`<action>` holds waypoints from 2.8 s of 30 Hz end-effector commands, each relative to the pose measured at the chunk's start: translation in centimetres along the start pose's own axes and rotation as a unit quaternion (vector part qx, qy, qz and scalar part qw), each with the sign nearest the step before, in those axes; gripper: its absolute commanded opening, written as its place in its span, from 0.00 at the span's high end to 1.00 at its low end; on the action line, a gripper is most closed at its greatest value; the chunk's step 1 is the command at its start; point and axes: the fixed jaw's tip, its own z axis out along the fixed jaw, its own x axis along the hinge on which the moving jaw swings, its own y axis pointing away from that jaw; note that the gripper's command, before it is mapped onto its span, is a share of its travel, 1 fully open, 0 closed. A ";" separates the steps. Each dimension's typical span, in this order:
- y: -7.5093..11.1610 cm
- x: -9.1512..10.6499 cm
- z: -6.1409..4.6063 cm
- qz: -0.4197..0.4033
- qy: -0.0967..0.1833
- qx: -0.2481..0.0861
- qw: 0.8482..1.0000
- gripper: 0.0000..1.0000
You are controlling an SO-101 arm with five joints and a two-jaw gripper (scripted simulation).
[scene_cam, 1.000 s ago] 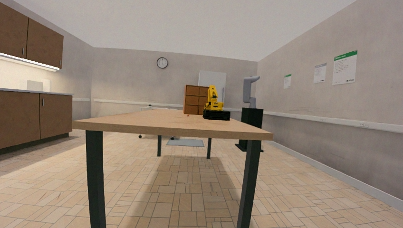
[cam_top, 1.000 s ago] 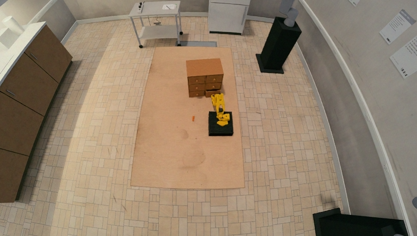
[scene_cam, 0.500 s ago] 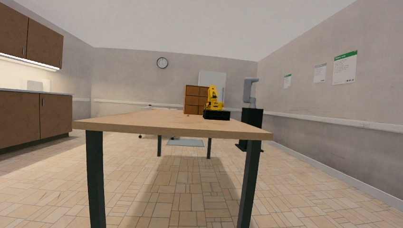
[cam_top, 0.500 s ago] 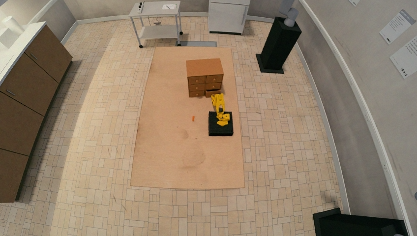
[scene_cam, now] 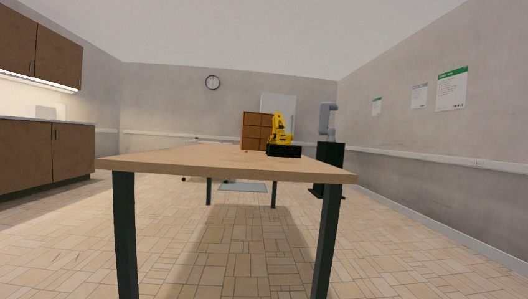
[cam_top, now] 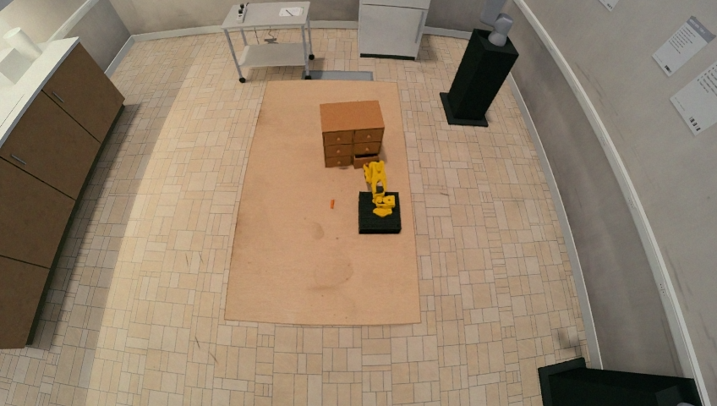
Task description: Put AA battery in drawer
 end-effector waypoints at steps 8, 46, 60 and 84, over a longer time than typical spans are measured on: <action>0.0 -0.2 -0.5 0.005 0.002 0.000 1.000 1.00; -0.1 -0.7 -1.3 0.004 0.002 0.001 1.000 1.00; -0.1 -0.8 -1.5 0.004 0.002 0.001 1.000 1.00; -0.1 -1.1 -2.1 0.003 0.002 0.002 1.000 1.00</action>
